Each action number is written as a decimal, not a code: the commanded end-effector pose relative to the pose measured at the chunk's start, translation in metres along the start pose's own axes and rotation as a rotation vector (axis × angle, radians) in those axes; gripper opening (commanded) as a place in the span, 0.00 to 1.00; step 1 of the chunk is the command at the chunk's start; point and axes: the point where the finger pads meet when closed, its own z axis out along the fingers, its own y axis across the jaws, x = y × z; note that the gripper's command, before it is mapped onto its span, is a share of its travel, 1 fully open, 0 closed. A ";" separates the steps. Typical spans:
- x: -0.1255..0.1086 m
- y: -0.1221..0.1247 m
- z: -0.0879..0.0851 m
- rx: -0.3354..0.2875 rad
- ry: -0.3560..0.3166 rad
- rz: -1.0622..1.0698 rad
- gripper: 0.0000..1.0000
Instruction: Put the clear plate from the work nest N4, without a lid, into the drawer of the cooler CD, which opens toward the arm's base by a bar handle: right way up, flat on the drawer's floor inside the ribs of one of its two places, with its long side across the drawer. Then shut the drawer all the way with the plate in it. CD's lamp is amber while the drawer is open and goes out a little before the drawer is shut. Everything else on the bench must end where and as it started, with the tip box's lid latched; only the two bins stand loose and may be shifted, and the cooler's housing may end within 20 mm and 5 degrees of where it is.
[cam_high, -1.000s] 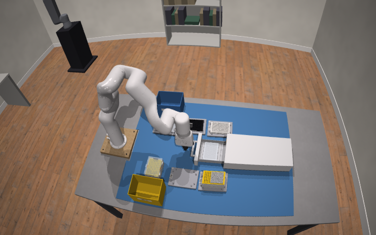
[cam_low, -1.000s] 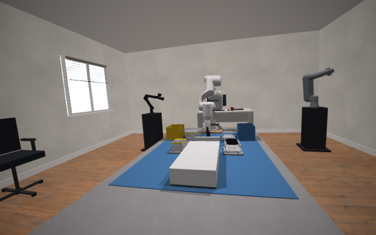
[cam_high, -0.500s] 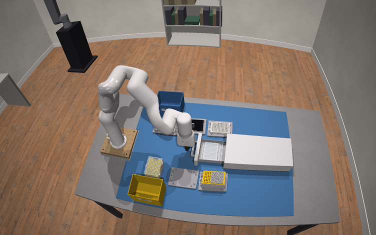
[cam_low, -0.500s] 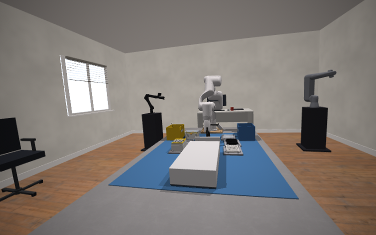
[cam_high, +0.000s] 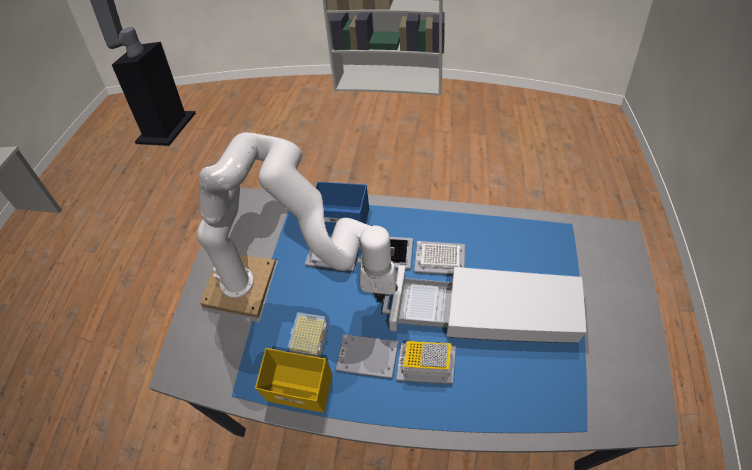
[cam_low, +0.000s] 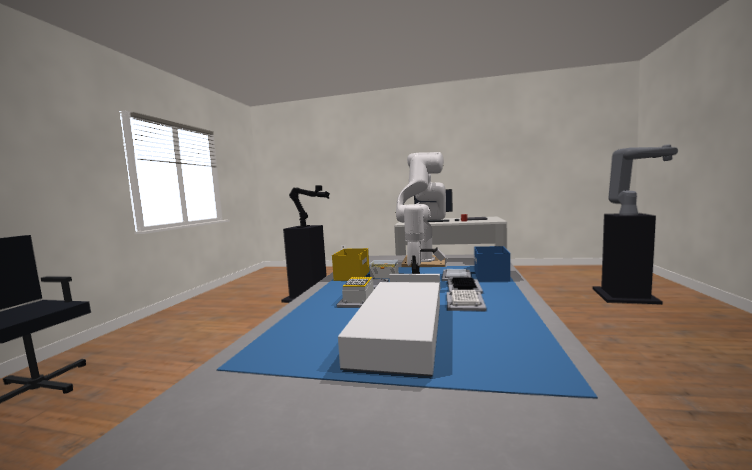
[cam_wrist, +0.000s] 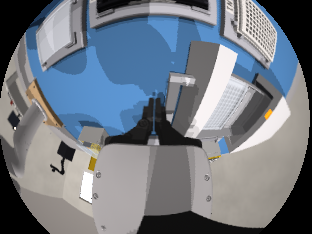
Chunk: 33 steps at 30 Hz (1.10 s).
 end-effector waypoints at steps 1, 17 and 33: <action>0.000 0.008 -0.002 -0.007 0.000 0.000 0.00; 0.000 0.029 -0.002 -0.007 0.000 0.000 0.00; 0.000 0.051 -0.003 -0.007 0.000 0.000 0.00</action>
